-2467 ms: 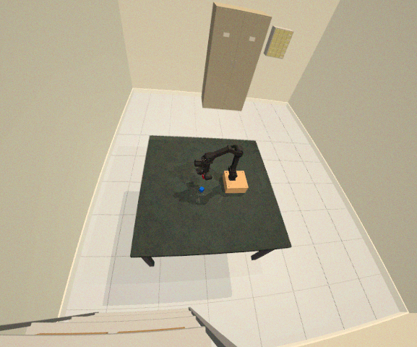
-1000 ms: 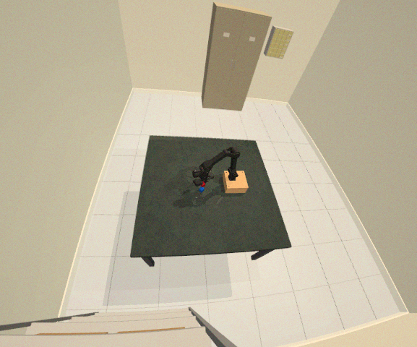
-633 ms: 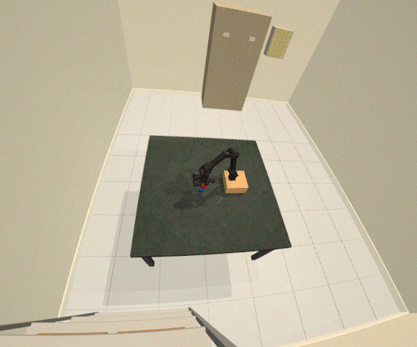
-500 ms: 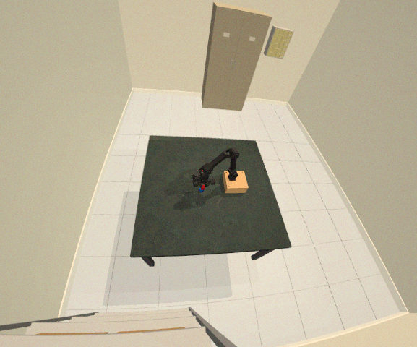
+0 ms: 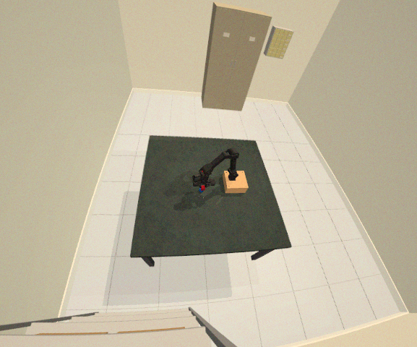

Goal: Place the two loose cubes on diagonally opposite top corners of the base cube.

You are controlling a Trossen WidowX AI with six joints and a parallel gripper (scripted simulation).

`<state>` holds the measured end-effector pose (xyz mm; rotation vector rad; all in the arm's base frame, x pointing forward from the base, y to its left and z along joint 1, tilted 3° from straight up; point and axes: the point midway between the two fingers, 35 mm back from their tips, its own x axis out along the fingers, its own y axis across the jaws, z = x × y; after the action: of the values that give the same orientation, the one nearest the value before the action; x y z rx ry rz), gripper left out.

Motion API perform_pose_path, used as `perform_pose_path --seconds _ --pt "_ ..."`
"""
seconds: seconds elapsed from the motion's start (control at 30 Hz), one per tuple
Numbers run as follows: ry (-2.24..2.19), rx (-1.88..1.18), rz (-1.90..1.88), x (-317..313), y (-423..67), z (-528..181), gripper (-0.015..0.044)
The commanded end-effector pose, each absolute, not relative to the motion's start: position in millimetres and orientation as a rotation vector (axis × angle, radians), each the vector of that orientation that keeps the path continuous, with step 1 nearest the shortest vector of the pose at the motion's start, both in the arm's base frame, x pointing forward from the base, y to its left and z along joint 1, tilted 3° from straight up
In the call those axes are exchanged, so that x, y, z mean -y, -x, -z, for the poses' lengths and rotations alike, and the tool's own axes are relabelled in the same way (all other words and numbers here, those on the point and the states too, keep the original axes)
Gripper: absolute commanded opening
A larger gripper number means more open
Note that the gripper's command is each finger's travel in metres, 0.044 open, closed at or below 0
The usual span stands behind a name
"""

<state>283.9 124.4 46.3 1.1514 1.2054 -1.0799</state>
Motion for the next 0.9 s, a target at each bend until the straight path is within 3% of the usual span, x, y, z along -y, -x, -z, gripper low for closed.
perform_pose_path --seconds 0.0,0.87 --pt "-1.156 -1.198 1.084 -124.1 -284.7 -44.8 0.0105" --pt "-1.156 -1.198 1.085 -120.7 -285.9 -18.6 0.0105"
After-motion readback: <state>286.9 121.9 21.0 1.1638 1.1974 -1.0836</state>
